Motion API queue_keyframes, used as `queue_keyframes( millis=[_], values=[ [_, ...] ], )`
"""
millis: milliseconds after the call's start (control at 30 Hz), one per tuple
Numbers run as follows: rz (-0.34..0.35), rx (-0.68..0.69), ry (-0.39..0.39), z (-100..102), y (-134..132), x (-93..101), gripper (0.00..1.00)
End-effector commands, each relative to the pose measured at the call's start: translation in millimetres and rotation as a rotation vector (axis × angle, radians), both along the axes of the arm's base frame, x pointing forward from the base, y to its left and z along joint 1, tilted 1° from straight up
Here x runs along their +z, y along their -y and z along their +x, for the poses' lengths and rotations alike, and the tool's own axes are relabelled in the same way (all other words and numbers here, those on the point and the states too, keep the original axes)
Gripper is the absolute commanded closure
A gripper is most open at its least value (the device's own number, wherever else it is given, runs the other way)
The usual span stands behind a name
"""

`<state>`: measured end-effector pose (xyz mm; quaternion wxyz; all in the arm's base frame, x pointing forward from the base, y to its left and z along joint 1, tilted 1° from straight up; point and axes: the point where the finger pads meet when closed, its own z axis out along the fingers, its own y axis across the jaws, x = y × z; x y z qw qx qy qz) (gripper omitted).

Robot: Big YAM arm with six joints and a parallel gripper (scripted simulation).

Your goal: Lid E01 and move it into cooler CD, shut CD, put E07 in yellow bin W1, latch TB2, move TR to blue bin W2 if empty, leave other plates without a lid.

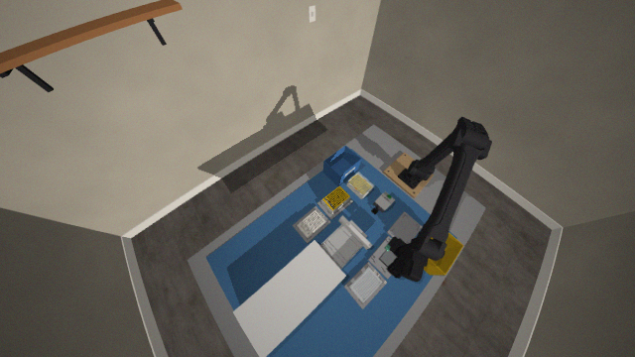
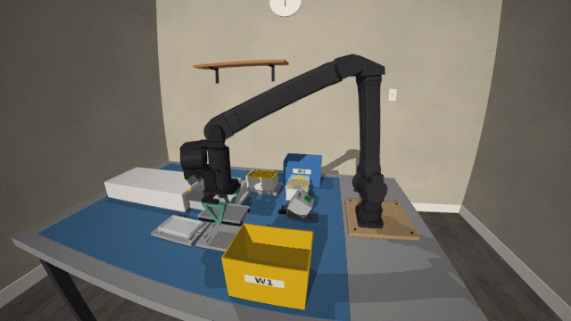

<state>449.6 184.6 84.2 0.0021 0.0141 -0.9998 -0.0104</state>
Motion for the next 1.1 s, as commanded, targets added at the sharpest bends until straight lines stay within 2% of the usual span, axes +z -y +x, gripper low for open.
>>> queue_keyframes(
  millis=[0, 133, 267, 300, 433, 633, 733, 767, 833, 867, 1067],
  values=[
    [0.023, 0.005, 0.065, 22.3, -4.3, 34.1, 1.00],
    [0.028, 0.005, 0.076, 21.8, -3.5, 45.5, 1.00],
    [0.026, 0.004, 0.072, 22.3, -3.3, 46.0, 1.00],
    [0.018, 0.004, 0.052, 20.4, -2.6, 37.1, 1.00],
    [0.028, 0.004, 0.078, 22.0, -2.8, 55.9, 1.00],
    [0.023, 0.004, 0.065, 21.6, -2.7, 56.8, 1.00],
    [0.024, 0.004, 0.066, 16.8, -0.7, 62.8, 1.00],
    [0.027, 0.004, 0.076, 21.3, -2.1, 68.2, 1.00],
    [0.027, 0.004, 0.076, 21.3, -2.1, 68.2, 1.00],
    [0.017, 0.005, 0.050, 21.4, -2.7, 56.1, 1.00],
    [0.028, 0.004, 0.078, 20.6, -1.8, 78.6, 1.00]
  ],
)
